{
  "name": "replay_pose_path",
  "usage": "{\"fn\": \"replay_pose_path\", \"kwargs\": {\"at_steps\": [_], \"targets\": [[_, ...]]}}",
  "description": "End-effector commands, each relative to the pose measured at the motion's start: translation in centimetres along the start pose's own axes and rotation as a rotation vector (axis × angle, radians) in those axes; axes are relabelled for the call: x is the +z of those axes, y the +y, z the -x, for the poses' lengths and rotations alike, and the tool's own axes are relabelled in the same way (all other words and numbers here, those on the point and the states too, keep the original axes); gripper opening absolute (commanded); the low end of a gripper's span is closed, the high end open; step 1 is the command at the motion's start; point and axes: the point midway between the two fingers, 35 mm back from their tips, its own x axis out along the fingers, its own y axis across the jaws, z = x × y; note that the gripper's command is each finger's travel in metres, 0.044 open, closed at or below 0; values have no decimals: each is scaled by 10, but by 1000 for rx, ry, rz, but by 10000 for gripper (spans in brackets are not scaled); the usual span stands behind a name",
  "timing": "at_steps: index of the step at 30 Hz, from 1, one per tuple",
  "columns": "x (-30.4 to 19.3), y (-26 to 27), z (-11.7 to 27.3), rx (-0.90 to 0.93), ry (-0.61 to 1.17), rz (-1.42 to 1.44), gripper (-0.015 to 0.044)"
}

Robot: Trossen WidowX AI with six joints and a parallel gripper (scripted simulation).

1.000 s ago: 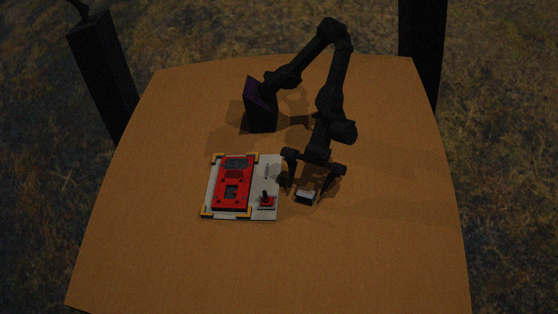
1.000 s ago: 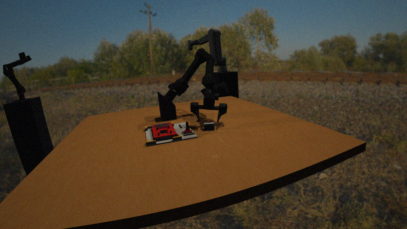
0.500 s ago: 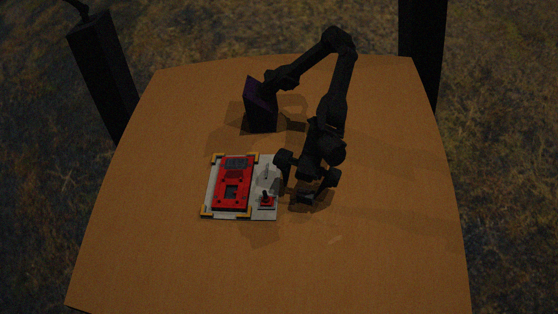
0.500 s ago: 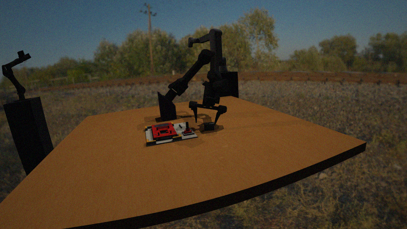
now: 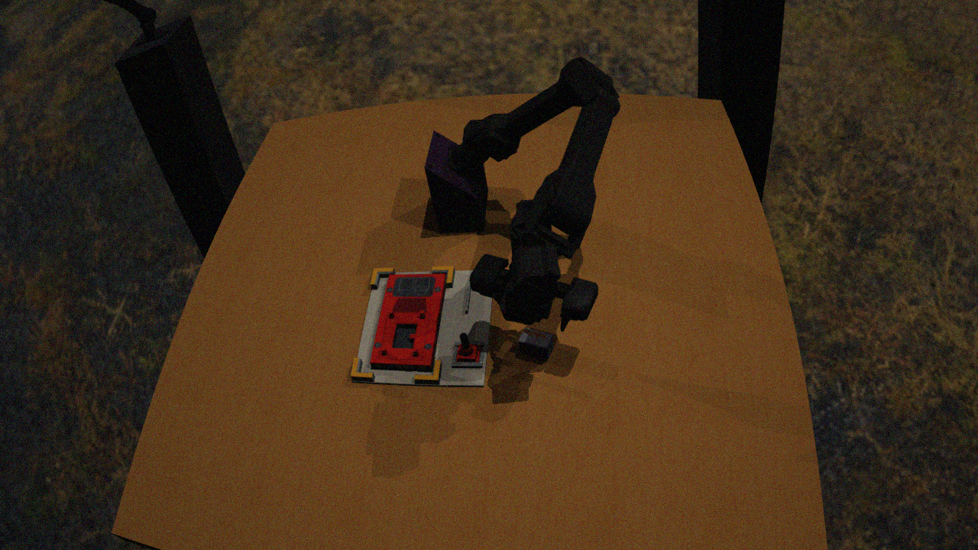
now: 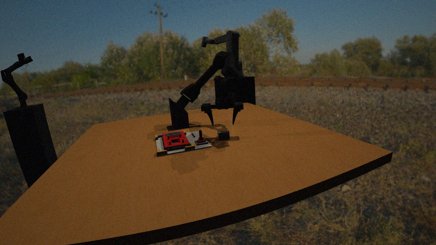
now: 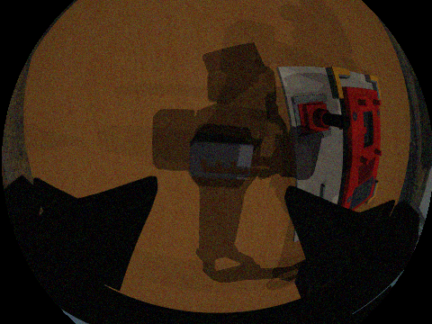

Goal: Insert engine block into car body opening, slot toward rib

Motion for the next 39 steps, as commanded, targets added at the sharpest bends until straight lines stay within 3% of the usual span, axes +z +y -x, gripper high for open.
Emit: {"fn": "replay_pose_path", "kwargs": {"at_steps": [1, 39], "targets": [[-1, 3, 2, 24, 28, 0, 440], [9, 2, -51, 26, 28, 0, 440]]}}
